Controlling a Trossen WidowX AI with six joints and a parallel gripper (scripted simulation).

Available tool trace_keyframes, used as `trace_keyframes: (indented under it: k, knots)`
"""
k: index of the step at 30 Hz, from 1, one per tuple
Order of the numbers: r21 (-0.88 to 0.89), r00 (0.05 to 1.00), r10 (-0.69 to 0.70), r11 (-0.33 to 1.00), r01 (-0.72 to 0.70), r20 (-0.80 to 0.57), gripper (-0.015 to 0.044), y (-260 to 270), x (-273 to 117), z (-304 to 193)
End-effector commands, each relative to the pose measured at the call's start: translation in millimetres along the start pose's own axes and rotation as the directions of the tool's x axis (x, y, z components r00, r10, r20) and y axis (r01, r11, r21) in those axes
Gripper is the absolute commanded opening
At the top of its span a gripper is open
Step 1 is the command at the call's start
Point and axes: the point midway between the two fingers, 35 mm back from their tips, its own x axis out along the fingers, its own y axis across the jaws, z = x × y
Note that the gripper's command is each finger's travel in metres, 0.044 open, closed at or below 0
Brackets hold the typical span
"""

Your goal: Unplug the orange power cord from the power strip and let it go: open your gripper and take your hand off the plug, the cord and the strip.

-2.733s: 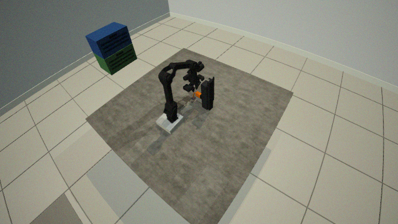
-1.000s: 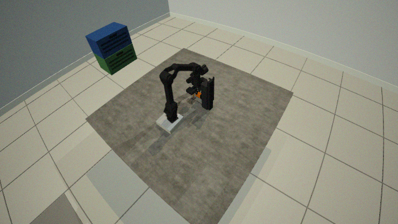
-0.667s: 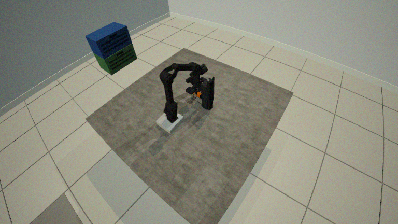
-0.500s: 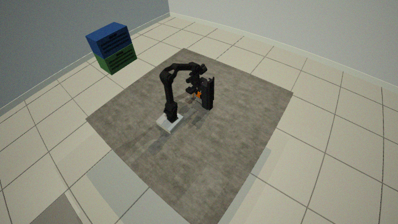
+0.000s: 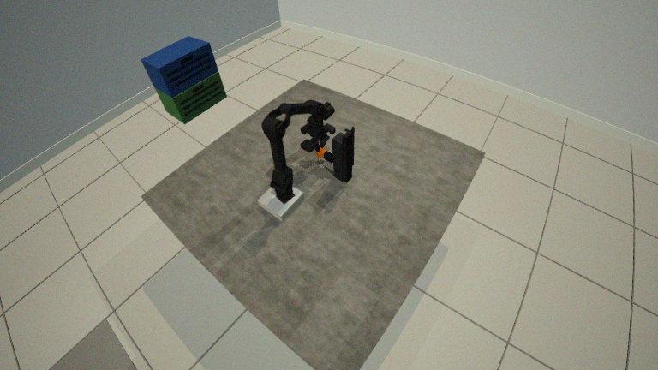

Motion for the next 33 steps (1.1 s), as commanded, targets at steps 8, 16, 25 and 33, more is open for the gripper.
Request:
trace_keyframes:
  k: [8, 16, 25, 33]
  knots:
    - [0.006, 1.0, -0.003, 1.0, 0.003, 0.002, 0.0289, 0, 0, -6]
    - [0.006, 1.0, -0.003, 1.0, 0.003, 0.006, 0.044, -2, -8, 34]
    - [0.006, 1.0, -0.003, 1.0, 0.003, 0.008, 0.044, -1, -13, 55]
    - [0.006, 1.0, -0.003, 1.0, 0.003, 0.008, 0.044, -1, -13, 55]
